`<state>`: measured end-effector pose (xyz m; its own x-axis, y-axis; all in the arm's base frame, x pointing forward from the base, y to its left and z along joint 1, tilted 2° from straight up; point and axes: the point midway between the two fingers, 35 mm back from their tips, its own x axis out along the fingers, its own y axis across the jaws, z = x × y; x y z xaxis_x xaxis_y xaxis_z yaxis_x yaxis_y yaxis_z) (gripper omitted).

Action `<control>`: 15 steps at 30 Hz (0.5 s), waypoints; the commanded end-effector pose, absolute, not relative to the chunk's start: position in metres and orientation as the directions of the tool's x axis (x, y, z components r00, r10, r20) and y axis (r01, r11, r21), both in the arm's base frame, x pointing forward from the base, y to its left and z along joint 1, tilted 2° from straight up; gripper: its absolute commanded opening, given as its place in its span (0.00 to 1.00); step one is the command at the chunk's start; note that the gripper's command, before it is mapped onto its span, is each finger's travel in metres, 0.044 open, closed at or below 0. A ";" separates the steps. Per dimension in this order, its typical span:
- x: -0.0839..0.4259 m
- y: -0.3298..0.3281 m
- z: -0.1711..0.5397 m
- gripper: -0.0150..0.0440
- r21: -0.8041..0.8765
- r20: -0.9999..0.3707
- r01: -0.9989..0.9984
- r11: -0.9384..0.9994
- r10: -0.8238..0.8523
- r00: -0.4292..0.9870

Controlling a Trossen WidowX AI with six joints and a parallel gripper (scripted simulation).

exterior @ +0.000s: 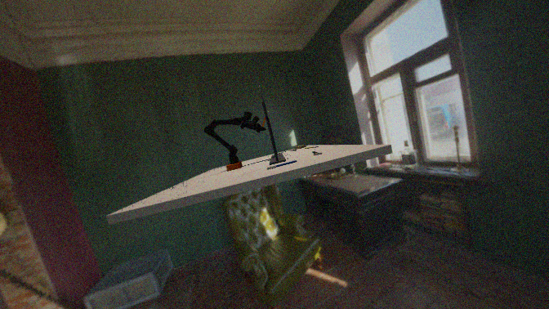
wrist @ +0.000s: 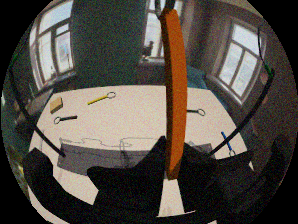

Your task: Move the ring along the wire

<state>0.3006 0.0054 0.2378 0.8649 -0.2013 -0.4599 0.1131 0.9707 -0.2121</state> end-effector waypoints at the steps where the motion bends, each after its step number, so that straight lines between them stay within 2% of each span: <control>1: 0.301 0.013 0.240 0.00 -0.169 -0.462 0.121 0.978 -0.187 0.867; 15: 0.301 0.035 0.239 0.00 -0.095 -0.474 0.120 0.988 -0.151 0.868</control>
